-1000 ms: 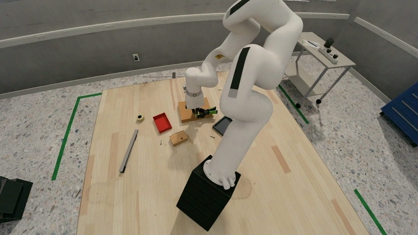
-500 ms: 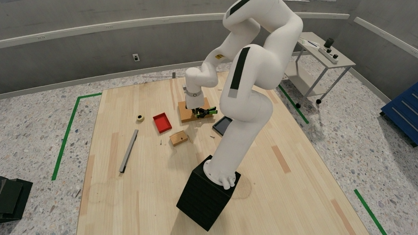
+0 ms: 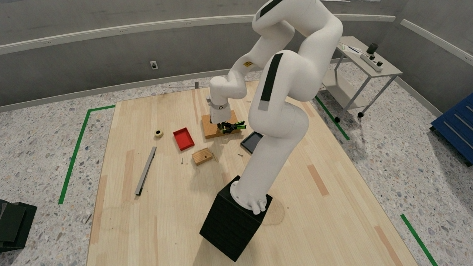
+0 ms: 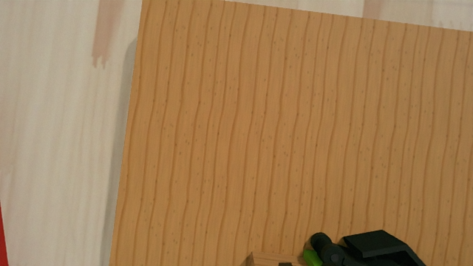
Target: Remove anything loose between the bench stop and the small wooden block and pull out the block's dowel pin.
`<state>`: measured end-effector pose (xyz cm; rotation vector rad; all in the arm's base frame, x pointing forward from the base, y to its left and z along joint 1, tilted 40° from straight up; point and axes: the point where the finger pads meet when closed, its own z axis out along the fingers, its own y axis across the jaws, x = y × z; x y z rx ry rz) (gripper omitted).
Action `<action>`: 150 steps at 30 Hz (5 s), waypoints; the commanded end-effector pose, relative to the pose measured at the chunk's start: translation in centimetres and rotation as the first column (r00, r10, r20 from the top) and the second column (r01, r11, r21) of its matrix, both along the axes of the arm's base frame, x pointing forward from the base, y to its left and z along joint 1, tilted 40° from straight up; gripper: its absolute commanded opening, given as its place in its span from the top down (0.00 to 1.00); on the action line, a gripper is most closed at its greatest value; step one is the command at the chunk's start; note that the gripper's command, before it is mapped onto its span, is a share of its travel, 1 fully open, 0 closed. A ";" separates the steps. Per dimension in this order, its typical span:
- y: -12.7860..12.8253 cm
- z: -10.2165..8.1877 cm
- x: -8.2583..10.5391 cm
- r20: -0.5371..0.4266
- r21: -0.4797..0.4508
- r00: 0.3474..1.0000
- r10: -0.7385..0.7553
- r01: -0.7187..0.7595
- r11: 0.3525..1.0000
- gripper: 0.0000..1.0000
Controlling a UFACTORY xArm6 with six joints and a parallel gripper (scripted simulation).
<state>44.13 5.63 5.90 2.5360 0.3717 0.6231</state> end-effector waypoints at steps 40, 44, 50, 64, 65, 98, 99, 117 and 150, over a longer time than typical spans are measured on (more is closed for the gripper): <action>0.1 0.1 0.1 -0.059 -0.066 0.992 0.109 -0.113 0.991 1.00; 0.1 0.1 0.1 -0.068 -0.075 0.990 0.123 -0.128 0.989 1.00; 0.1 0.1 0.0 -0.082 -0.088 0.986 0.145 -0.152 0.984 1.00; 0.1 0.1 0.0 -0.114 -0.116 0.975 0.192 -0.205 0.972 1.00; 0.1 0.1 0.0 -0.117 -0.118 0.974 0.196 -0.210 0.971 1.00; 0.1 0.1 0.0 -0.217 -0.187 0.921 0.324 -0.365 0.912 1.00; 0.1 0.1 0.0 -0.221 -0.190 0.918 0.329 -0.371 0.909 1.00; 0.1 0.2 0.0 -0.280 -0.220 0.877 0.391 -0.455 0.863 1.00; 0.1 0.2 0.0 -0.135 -0.132 0.966 0.222 -0.239 0.962 1.00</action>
